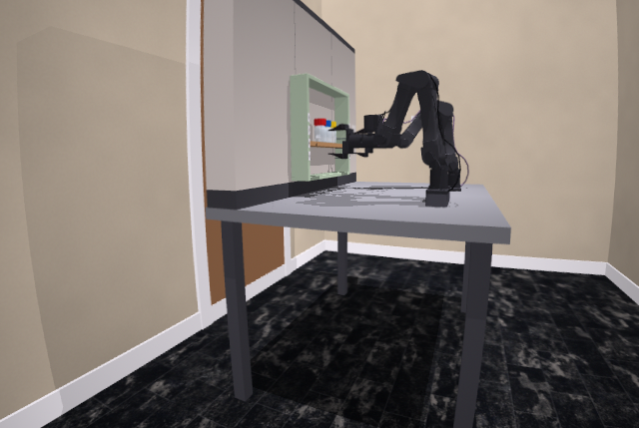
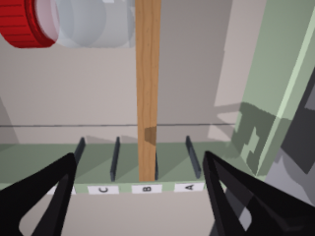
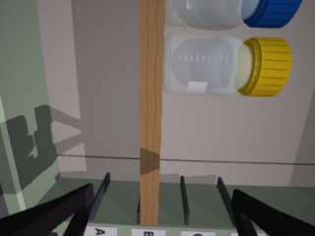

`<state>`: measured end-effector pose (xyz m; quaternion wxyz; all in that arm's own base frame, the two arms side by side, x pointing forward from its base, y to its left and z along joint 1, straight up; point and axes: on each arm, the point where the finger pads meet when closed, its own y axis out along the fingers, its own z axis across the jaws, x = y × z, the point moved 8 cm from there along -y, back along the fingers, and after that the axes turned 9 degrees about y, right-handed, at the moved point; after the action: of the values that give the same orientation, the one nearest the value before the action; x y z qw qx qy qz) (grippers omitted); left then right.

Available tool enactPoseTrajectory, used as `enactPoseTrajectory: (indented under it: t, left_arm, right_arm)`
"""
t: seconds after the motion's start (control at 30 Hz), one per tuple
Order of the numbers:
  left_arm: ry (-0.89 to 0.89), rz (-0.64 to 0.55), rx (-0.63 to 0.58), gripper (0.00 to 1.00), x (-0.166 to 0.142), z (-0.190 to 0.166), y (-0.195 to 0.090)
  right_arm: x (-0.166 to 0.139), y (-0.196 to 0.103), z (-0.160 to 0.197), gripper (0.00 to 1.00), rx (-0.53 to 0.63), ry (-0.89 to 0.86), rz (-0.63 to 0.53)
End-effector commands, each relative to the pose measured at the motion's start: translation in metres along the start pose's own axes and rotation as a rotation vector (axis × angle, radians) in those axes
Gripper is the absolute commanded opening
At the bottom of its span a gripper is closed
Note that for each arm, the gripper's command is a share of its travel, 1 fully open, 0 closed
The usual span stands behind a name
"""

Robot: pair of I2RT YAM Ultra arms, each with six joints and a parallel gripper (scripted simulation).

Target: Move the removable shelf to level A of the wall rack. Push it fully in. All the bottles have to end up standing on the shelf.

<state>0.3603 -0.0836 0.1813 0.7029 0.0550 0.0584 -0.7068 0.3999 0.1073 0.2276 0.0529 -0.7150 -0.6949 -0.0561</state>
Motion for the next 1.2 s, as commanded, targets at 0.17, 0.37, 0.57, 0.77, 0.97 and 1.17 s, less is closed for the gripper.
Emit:
enactPoseTrajectory:
  t: [0.17,0.37,0.57,0.77,0.97,1.17]
  left_arm:
    - [-0.003,0.005,0.004,1.0,0.004,-0.006,0.001]
    - [-0.003,0.005,0.004,1.0,0.004,-0.006,0.008]
    - [-0.003,0.005,0.004,1.0,0.004,-0.006,0.016]
    - [-0.003,0.005,0.004,1.0,0.004,-0.006,0.021]
    - [-0.003,0.005,0.004,1.0,0.004,-0.006,0.029]
    - [-0.003,0.005,0.004,1.0,0.004,-0.006,0.036]
  right_arm:
    - [0.002,0.0,0.012,1.0,0.002,0.003,0.002]
    - [0.002,0.008,0.012,1.0,0.002,0.003,0.002]
    - [0.002,0.015,0.012,1.0,0.002,0.003,0.002]
    - [0.002,0.021,0.012,1.0,0.002,0.003,0.002]
    - [0.002,0.028,0.012,1.0,0.002,0.003,0.002]
    - [0.002,0.036,0.012,1.0,0.002,0.003,0.002]
